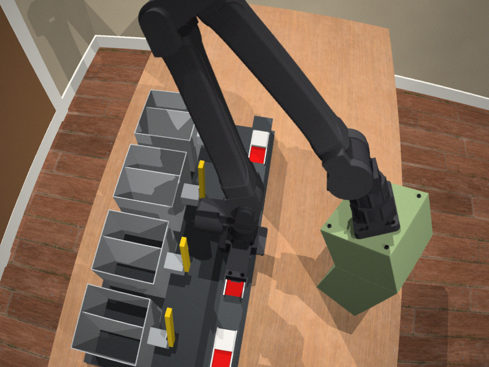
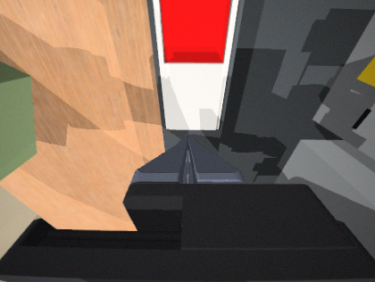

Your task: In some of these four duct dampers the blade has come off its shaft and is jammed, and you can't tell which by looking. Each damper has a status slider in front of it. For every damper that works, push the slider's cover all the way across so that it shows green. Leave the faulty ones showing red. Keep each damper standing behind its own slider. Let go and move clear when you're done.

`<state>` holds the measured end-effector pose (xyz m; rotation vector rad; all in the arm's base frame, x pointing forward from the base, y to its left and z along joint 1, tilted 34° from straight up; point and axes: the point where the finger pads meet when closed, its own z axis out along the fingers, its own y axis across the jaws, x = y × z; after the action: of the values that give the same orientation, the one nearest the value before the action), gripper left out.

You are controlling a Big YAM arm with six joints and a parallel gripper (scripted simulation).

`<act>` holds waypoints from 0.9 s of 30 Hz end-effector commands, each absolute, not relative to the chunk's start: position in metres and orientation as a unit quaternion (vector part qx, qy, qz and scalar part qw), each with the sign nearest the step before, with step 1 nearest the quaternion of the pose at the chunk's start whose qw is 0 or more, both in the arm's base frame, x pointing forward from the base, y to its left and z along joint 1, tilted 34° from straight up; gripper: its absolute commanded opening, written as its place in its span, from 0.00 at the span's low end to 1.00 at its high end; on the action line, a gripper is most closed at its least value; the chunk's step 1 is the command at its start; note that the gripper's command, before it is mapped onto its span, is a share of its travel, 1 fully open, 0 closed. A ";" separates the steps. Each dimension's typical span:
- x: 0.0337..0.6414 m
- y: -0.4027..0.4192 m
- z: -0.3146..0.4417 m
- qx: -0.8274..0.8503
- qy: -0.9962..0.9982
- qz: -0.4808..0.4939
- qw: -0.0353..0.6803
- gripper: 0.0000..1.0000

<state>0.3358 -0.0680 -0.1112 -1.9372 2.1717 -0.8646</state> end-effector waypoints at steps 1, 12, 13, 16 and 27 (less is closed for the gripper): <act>0.341 -0.069 -0.114 -0.638 0.713 -0.287 0.056 0.00; 0.342 -0.066 -0.114 -0.638 0.712 -0.287 0.057 0.00; 0.342 -0.065 -0.114 -0.639 0.712 -0.286 0.058 0.00; 0.342 -0.064 -0.114 -0.639 0.712 -0.286 0.059 0.00; 0.342 -0.064 -0.115 -0.635 0.715 -0.287 0.058 0.00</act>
<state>0.3357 -0.0655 -0.1120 -1.9397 2.1686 -0.8610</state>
